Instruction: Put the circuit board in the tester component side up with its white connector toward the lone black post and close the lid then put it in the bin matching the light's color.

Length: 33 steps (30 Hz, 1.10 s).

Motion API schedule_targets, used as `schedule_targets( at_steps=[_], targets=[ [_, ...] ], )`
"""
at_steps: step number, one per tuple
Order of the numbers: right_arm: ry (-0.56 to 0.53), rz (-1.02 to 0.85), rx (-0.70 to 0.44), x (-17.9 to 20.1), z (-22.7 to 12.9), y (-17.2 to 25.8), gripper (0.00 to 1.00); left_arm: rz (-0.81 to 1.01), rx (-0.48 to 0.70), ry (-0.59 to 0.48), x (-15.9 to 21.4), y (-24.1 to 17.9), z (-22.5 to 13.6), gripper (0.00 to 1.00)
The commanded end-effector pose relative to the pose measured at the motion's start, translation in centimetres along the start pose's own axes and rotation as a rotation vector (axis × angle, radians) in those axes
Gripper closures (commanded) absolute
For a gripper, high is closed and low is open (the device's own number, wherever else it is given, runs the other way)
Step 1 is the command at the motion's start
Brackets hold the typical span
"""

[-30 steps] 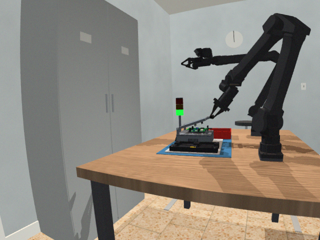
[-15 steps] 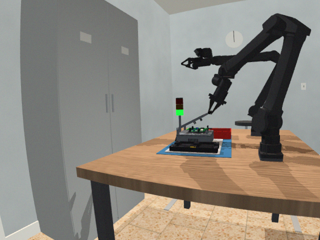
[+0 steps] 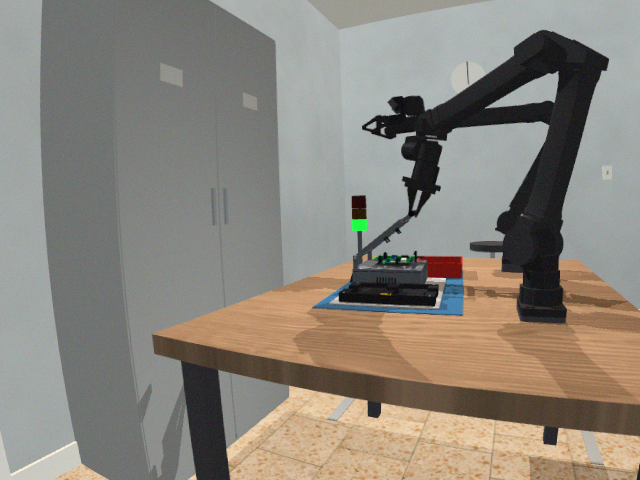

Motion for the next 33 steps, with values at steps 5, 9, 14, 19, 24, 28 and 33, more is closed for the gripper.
schedule_targets(
  at_steps=[5, 9, 14, 19, 24, 28, 33],
  targets=[
    [-0.027, -0.014, 0.001, -1.0, -0.2, -0.1, 0.00, -0.002, 0.060, -0.018, -0.5, 4.2, -3.2, 0.91],
    [-0.027, -0.014, 0.001, -1.0, -0.2, -0.1, 0.00, -0.004, 0.048, -0.025, -0.3, 4.3, -3.8, 0.91],
    [-0.027, -0.014, 0.001, -1.0, -0.2, -0.1, 0.00, -0.004, 0.048, -0.025, -0.3, 4.3, -3.8, 0.91],
    [-0.027, -0.014, 0.001, -1.0, -0.2, -0.1, 0.00, -0.009, 0.030, -0.045, -0.5, 4.0, -4.9, 0.62],
    [-0.027, -0.014, 0.001, -1.0, -0.2, -0.1, 0.00, -0.013, 0.017, -0.059, -0.8, 3.6, -6.0, 0.62],
    [-0.027, -0.014, 0.001, -1.0, -0.2, -0.1, 0.00, -0.014, 0.012, -0.064, -0.8, 3.5, -6.5, 0.62],
    [-0.027, -0.014, 0.001, -1.0, -0.2, -0.1, 0.00, -0.017, 0.001, -0.074, -0.7, 3.4, -7.4, 0.62]
  ],
)
Point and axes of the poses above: on each arm, the point where the finger pads meet when closed, its own z axis out along the fingers, its own y axis across the jaws, x = y × z, the point moved 4 cm from there along -z, back along the fingers, and after that the axes turned 2 degrees about -z, right-handed, at the moved point
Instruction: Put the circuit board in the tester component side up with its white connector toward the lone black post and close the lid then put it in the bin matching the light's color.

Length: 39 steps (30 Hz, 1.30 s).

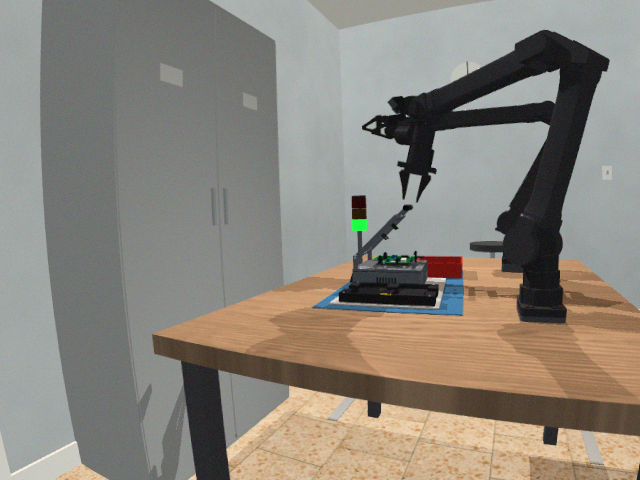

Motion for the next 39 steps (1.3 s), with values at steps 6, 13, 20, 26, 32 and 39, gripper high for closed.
schedule_targets(
  at_steps=[6, 13, 20, 26, 32, 39],
  targets=[
    [-0.027, -0.014, 0.001, -1.0, -0.2, -0.1, 0.00, -0.012, -0.053, -0.049, -0.9, 1.0, -4.8, 0.62],
    [-0.027, -0.014, 0.001, -1.0, -0.2, -0.1, 0.00, -0.012, -0.054, -0.049, -0.8, 1.2, -7.4, 0.36],
    [-0.027, -0.014, 0.001, -1.0, -0.2, -0.1, 0.00, 0.006, 0.010, 0.016, -0.4, 1.0, -3.9, 0.36],
    [-0.027, -0.014, 0.001, -1.0, -0.2, -0.1, 0.00, 0.061, -0.042, -0.030, -1.3, 0.5, -4.7, 0.62],
    [-0.027, -0.014, 0.001, -1.0, -0.2, -0.1, 0.00, 0.179, -0.145, -0.047, -3.3, -1.1, -2.4, 0.62],
    [-0.027, -0.014, 0.001, -1.0, -0.2, -0.1, 0.00, 0.302, -0.498, -0.093, -6.4, -4.1, 0.4, 0.62]
  ],
)
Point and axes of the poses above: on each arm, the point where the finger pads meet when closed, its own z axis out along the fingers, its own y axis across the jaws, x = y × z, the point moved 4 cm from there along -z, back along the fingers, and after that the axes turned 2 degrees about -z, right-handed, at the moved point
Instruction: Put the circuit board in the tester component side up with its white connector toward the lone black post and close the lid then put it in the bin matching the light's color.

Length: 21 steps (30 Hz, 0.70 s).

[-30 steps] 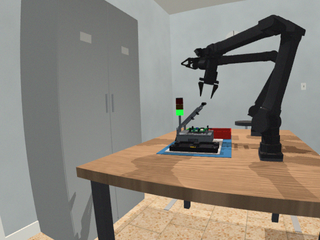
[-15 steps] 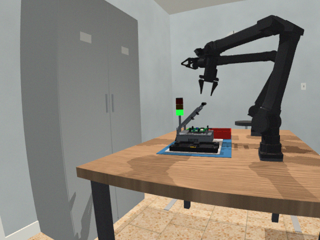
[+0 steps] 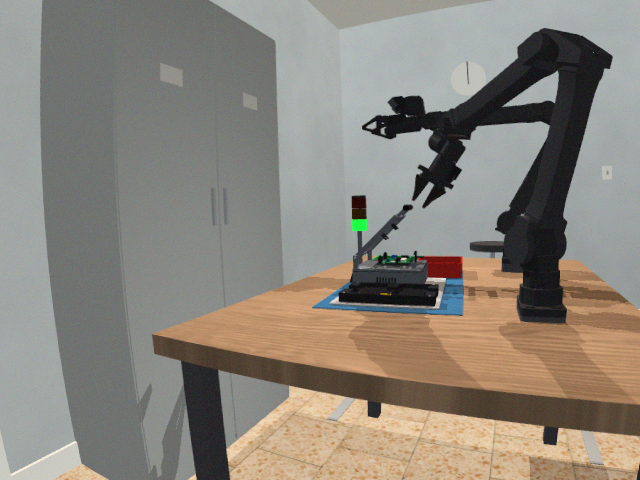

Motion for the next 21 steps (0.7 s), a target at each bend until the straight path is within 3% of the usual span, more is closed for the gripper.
schedule_targets(
  at_steps=[1, 5, 7, 12, 17, 21],
  targets=[
    [-0.027, -0.014, 0.001, -1.0, -0.2, -0.1, 0.00, 0.026, -0.196, -0.070, -1.5, -0.3, -0.6, 0.62],
    [-0.027, -0.014, 0.001, -1.0, -0.2, -0.1, 0.00, 0.003, -0.392, -0.052, -1.2, -2.1, -0.2, 0.62],
    [-0.027, -0.014, 0.001, -1.0, -0.2, -0.1, 0.00, 0.003, -0.392, -0.052, -1.2, -2.1, -0.2, 0.62],
    [-0.027, -0.014, 0.001, -1.0, -0.2, -0.1, 0.00, -0.064, -0.589, -0.015, 0.3, -4.4, -0.4, 0.62],
    [-0.027, -0.014, 0.001, -1.0, -0.2, -0.1, 0.00, -0.203, -0.686, 0.091, 4.2, -4.7, 0.8, 0.62],
    [-0.027, -0.014, 0.001, -1.0, -0.2, -0.1, 0.00, -0.247, -0.721, 0.123, 4.7, -4.0, 0.5, 0.62]
  ],
)
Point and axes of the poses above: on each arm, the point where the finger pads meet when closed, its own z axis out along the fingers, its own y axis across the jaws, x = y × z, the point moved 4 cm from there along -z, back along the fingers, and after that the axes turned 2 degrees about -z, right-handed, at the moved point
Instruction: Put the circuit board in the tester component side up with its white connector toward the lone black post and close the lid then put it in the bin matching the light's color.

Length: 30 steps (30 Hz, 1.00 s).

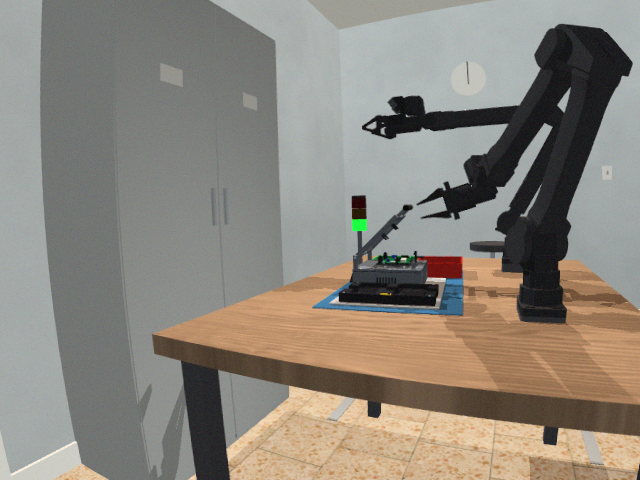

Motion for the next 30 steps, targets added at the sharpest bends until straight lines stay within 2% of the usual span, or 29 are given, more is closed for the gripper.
schedule_targets(
  at_steps=[1, 9, 10, 17, 30],
  targets=[
    [-0.027, -0.014, 0.001, -1.0, -0.2, -0.1, 0.00, -0.058, -0.044, 0.003, -0.4, 2.2, 0.2, 0.62],
    [-0.027, -0.014, 0.001, -1.0, -0.2, -0.1, 0.00, -0.053, -0.042, -0.009, -0.7, 2.1, 0.0, 0.62],
    [-0.027, -0.014, 0.001, -1.0, -0.2, -0.1, 0.00, -0.068, -0.051, -0.008, -1.4, 3.3, 0.5, 0.62],
    [-0.027, -0.014, 0.001, -1.0, -0.2, -0.1, 0.00, -0.066, -0.051, -0.007, -2.0, 4.3, 1.6, 0.62],
    [-0.027, -0.014, 0.001, -1.0, -0.2, -0.1, 0.00, -0.065, -0.053, -0.007, -2.0, 4.4, 3.3, 0.62]
  ],
)
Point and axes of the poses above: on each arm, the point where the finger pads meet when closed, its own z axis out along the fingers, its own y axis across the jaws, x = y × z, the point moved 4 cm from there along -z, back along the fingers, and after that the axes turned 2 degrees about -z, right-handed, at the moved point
